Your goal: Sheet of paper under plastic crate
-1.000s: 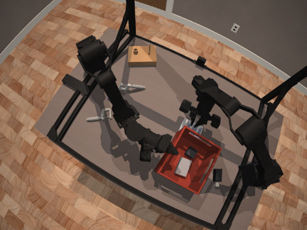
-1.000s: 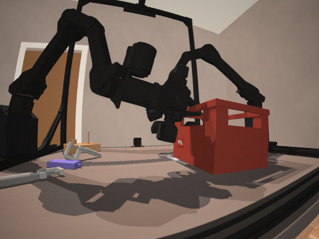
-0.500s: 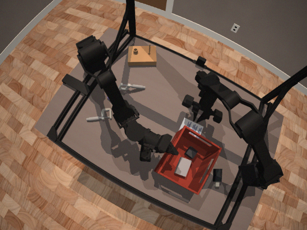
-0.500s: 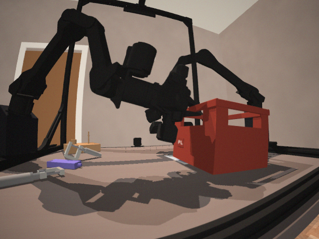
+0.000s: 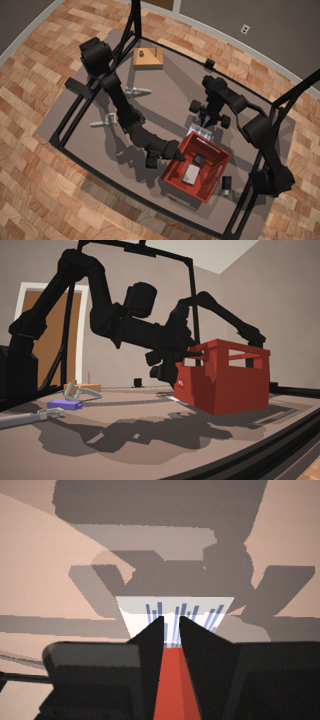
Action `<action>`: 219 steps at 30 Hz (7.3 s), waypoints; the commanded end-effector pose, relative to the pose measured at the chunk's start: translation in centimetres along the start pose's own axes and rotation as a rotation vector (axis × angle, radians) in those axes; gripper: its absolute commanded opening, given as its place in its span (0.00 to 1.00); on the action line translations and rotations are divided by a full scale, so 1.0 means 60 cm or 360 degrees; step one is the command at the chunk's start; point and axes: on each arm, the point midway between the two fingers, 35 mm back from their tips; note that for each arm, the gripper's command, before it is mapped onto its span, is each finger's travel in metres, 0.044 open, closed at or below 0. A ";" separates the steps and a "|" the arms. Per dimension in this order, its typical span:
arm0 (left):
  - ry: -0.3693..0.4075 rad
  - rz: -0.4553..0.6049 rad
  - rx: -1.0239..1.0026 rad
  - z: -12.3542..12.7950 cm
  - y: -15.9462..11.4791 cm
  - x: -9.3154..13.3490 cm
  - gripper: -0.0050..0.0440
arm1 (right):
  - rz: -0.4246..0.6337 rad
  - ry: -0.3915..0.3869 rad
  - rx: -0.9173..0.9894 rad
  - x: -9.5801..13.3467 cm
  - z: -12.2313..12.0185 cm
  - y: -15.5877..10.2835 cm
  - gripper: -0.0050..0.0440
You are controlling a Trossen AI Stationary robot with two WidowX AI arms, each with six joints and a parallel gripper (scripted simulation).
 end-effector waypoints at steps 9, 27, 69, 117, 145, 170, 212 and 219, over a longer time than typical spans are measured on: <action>-0.0013 0.0009 -0.0020 -0.002 0.011 -0.021 0.22 | 0.0024 0.0069 0.0018 0.001 0.035 -0.008 0.10; -0.0013 0.0009 -0.0020 0.000 0.017 -0.031 0.22 | 0.0024 0.0069 0.0018 0.001 0.035 -0.008 0.10; -0.0014 0.0009 -0.0020 -0.004 -0.010 -0.053 0.22 | 0.0024 0.0069 0.0018 0.001 0.035 -0.008 0.10; -0.0014 0.0010 -0.0020 -0.012 -0.055 -0.079 0.22 | 0.0024 0.0069 0.0018 0.001 0.035 -0.008 0.10; -0.0014 0.0010 -0.0020 -0.016 -0.081 -0.094 0.22 | 0.0024 0.0069 0.0018 0.001 0.035 -0.008 0.10; -0.0014 0.0009 -0.0020 -0.014 -0.106 -0.016 0.22 | 0.0024 0.0069 0.0018 0.001 0.035 -0.008 0.10; -0.0011 0.0018 -0.0019 -0.014 -0.066 0.047 0.22 | 0.0024 0.0069 0.0018 0.001 0.035 -0.008 0.10; -0.0008 0.0194 -0.0091 -0.039 -0.020 0.096 0.47 | 0.0024 0.0069 0.0018 0.001 0.035 -0.008 0.10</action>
Point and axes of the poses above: on each arm, the point midway between the two fingers, 35 mm back from their tips, its own x axis back along the fingers, its own z axis across the jaws, y = z × x, and after that the axes turned 15 degrees about -x, right-handed
